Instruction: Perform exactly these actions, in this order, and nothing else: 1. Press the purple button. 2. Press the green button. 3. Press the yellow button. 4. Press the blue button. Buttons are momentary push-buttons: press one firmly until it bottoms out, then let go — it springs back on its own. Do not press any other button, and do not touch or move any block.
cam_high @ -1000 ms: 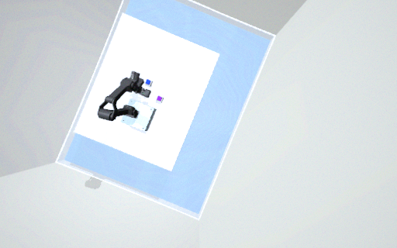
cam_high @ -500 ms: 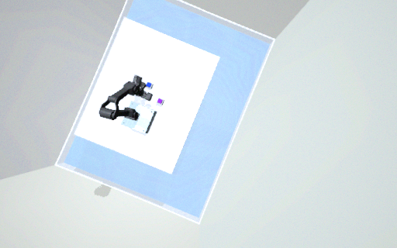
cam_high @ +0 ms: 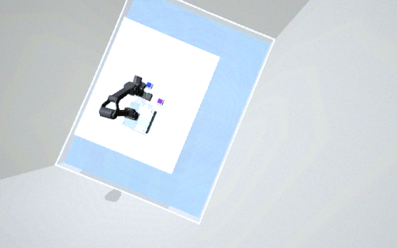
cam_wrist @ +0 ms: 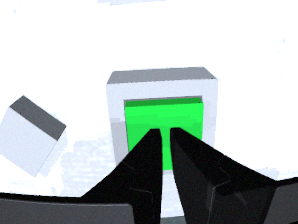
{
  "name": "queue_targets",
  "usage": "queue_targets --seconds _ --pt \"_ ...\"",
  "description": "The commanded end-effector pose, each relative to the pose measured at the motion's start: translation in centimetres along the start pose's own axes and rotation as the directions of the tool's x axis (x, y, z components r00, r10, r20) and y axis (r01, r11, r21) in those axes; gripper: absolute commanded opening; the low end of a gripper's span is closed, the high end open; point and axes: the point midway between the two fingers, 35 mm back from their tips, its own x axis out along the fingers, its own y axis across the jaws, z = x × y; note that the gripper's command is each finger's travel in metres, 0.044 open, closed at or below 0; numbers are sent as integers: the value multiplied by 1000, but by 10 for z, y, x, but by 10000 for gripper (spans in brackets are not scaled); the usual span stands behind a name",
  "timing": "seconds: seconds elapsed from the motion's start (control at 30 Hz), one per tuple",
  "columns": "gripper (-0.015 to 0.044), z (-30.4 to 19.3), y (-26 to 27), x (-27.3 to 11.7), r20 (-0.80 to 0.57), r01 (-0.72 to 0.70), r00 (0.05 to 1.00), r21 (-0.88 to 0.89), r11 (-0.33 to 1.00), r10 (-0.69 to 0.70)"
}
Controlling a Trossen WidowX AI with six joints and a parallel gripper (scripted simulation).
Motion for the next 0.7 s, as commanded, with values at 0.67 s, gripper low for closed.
queue_targets --seconds 0.67 --pt "20 0 0 -94 -3 1 1000 -3 1000 -1"
